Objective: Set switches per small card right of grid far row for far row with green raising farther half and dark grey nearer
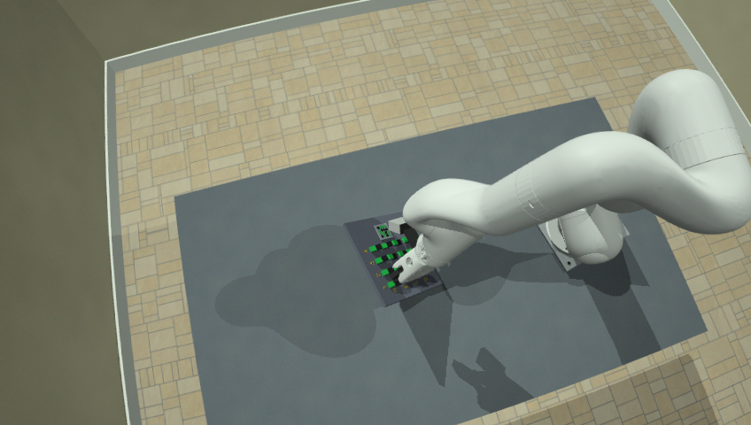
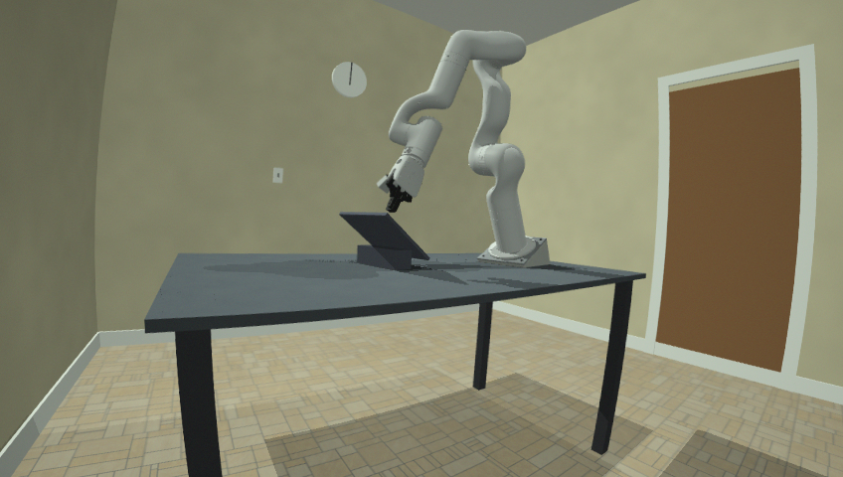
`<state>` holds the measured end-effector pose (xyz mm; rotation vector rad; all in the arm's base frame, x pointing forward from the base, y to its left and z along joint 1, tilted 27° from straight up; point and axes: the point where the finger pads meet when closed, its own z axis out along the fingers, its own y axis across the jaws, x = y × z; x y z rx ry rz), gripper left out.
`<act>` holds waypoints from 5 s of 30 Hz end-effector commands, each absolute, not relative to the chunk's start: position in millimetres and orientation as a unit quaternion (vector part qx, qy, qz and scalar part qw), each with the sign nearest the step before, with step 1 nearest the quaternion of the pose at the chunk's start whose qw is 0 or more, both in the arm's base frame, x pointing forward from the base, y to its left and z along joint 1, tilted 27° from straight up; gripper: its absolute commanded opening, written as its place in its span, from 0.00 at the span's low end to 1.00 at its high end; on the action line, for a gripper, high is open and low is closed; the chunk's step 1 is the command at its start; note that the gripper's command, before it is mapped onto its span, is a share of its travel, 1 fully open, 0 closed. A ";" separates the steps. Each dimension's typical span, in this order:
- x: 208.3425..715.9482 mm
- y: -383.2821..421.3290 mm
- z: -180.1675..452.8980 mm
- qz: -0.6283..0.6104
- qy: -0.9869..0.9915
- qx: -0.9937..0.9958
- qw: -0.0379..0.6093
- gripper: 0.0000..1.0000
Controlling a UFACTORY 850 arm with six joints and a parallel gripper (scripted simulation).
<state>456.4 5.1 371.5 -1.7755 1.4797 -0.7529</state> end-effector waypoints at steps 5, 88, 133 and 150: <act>455.2 4.9 373.6 -0.288 0.570 -0.686 0.349 0.00; 466.3 -28.4 333.1 -0.373 0.518 -0.623 0.452 0.00; 450.0 -31.5 338.6 -0.373 0.518 -0.623 0.452 0.00; 444.5 -32.5 340.4 -0.373 0.518 -0.623 0.452 0.00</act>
